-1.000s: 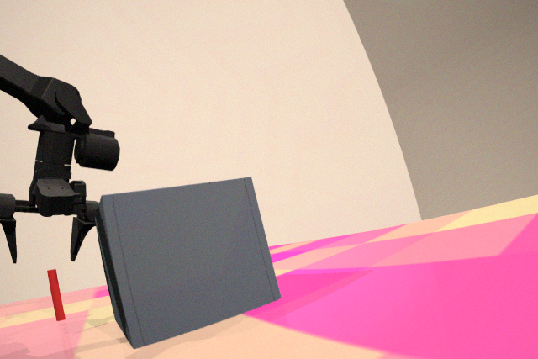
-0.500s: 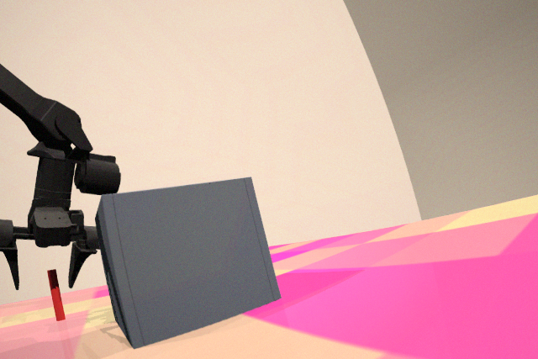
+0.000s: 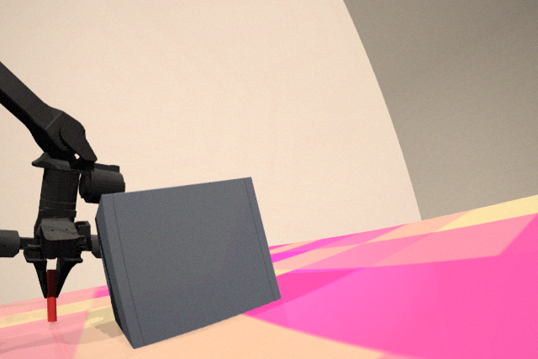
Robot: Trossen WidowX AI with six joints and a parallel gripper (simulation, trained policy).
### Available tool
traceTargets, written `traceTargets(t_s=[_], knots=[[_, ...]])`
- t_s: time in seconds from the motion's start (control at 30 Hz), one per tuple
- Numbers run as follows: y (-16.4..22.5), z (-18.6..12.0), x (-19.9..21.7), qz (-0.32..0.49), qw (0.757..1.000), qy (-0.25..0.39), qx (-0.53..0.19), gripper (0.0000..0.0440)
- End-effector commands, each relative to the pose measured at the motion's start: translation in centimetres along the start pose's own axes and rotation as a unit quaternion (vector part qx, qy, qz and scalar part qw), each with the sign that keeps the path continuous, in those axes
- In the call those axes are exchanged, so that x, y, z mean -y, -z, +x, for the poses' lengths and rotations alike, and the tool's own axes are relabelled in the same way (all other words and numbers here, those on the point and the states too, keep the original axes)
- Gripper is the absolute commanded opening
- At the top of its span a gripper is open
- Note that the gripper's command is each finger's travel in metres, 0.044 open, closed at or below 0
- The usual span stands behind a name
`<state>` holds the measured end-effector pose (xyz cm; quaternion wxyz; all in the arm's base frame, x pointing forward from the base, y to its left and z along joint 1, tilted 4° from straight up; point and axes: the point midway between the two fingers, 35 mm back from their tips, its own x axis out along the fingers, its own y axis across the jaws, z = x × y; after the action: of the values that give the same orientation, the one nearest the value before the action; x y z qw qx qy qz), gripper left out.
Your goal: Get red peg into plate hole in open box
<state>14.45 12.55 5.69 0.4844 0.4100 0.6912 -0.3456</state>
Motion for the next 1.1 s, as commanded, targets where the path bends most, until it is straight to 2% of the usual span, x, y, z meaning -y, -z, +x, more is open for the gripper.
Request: traceTargets(t_s=[0.0,0.3,0.57,1.07], knots=[[0.4,-0.3,-0.4,-0.010,1.000,-0.012,-0.011,0.0004],[1.7,-2.5,-1.6,-0.035,0.996,-0.074,-0.041,0.0000],[2.6,-5.7,-2.4,-0.070,0.988,-0.131,-0.053,0.0000],[2.0,-13.8,-2.7,-0.107,0.966,-0.233,-0.003,0.0000]])
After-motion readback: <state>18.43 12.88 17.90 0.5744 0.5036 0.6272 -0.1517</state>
